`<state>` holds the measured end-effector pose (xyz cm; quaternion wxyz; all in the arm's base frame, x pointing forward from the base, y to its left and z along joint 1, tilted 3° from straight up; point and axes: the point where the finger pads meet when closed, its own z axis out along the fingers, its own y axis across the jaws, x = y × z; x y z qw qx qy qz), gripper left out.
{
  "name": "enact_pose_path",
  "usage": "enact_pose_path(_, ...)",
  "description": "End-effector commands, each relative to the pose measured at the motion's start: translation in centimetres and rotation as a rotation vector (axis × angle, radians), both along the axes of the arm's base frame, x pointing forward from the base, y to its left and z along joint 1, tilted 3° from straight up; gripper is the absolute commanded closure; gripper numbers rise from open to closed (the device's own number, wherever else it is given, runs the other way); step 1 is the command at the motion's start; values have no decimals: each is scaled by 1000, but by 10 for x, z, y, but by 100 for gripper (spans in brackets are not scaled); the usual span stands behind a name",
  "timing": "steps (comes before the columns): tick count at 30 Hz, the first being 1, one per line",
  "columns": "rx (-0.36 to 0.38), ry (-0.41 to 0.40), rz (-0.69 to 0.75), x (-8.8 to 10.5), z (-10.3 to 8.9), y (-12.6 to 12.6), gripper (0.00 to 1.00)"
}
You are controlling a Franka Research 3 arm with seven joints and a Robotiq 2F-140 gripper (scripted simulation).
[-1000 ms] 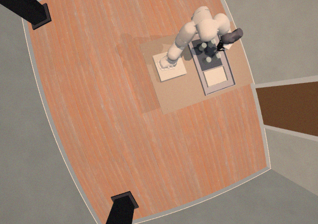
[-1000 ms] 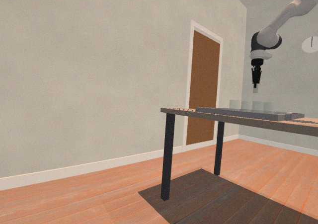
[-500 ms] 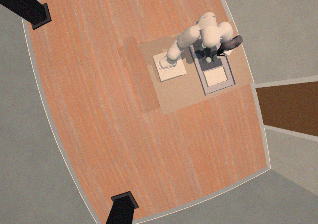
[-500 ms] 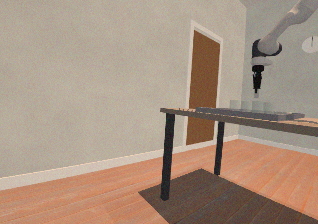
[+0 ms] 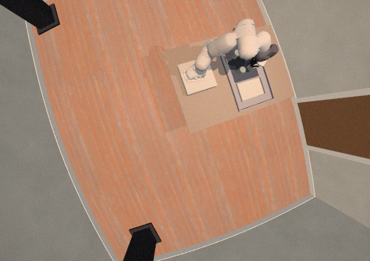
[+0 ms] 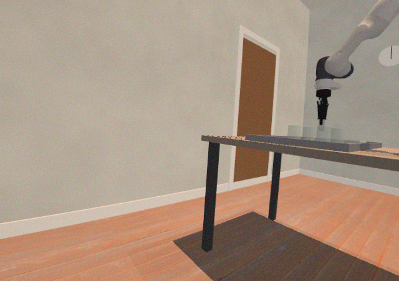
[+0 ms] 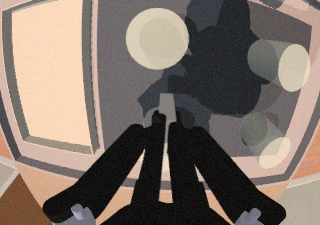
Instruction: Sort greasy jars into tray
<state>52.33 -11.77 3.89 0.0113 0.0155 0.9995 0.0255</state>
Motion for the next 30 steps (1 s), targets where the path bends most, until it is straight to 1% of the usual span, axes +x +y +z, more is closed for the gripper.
enact_pose_path(1, -6, -12, -21, 5, 1, -1, 100)
enact_pose_path(30, -6, -12, -21, 8, 1, -1, 100)
